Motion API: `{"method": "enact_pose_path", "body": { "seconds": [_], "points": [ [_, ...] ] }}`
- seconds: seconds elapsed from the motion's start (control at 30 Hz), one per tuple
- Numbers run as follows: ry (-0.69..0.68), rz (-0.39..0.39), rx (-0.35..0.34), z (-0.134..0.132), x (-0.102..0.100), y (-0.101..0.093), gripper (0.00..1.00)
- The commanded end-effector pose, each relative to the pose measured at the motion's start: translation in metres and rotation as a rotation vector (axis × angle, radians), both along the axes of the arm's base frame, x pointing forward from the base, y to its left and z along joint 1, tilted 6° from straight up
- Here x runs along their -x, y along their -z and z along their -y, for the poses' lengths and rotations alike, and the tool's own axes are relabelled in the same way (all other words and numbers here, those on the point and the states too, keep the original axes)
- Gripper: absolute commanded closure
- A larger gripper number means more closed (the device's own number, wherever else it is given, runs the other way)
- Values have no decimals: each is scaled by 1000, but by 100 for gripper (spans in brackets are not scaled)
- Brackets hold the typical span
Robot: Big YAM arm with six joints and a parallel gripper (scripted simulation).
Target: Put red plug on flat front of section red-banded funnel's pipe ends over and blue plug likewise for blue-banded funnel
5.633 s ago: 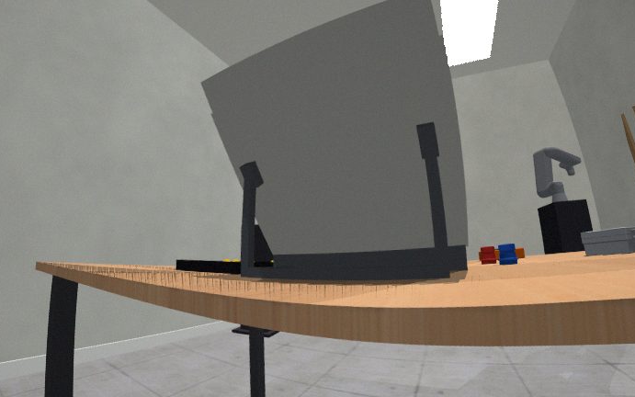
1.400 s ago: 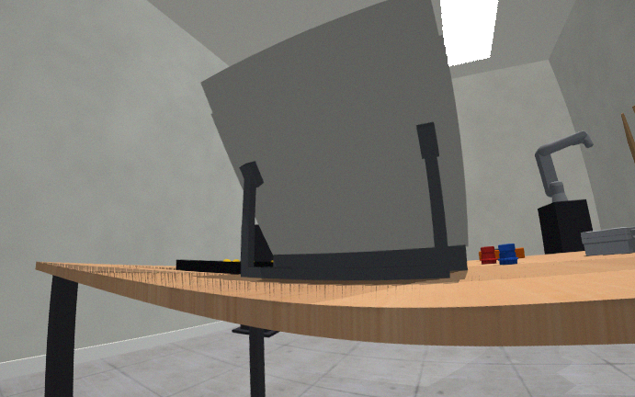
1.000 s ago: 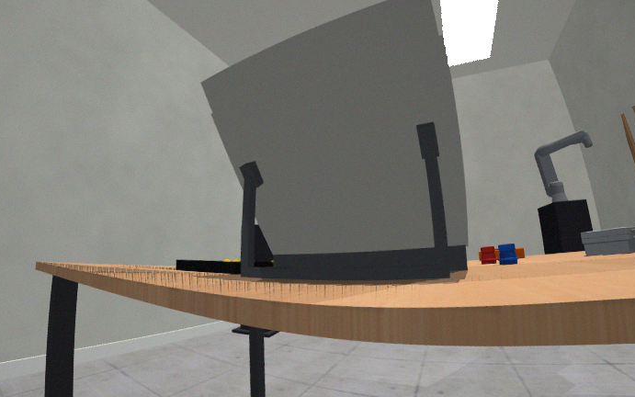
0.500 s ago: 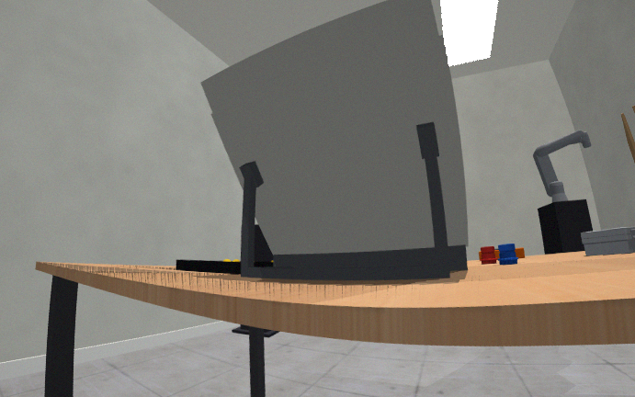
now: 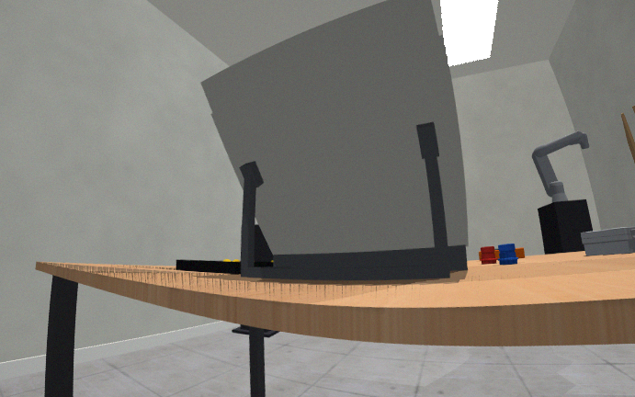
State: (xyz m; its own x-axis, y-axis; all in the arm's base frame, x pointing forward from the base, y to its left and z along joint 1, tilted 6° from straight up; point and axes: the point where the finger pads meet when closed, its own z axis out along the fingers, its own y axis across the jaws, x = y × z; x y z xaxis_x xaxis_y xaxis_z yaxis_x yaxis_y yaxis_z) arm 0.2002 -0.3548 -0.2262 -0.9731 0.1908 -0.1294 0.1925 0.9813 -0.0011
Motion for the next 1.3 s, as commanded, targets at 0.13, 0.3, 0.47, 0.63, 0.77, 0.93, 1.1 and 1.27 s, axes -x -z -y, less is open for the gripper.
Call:
{"method": "enact_pose_path", "body": {
  "seconds": [0.13, 0.3, 0.47, 0.63, 0.77, 0.93, 1.1, 1.27],
  "points": [
    [3, -2, -5, -1, -8, 62, 20],
    [3, -2, -5, -2, -11, 83, 20],
    [5, -2, -7, -3, -11, 83, 20],
    [7, -3, -10, -3, -11, 82, 20],
    [8, -4, -11, -3, -10, 82, 20],
    [3, -6, -14, -3, -11, 86, 20],
    [-10, -9, -19, -3, -11, 94, 20],
    [-24, -12, -24, -4, -12, 103, 20]
  ]
}}
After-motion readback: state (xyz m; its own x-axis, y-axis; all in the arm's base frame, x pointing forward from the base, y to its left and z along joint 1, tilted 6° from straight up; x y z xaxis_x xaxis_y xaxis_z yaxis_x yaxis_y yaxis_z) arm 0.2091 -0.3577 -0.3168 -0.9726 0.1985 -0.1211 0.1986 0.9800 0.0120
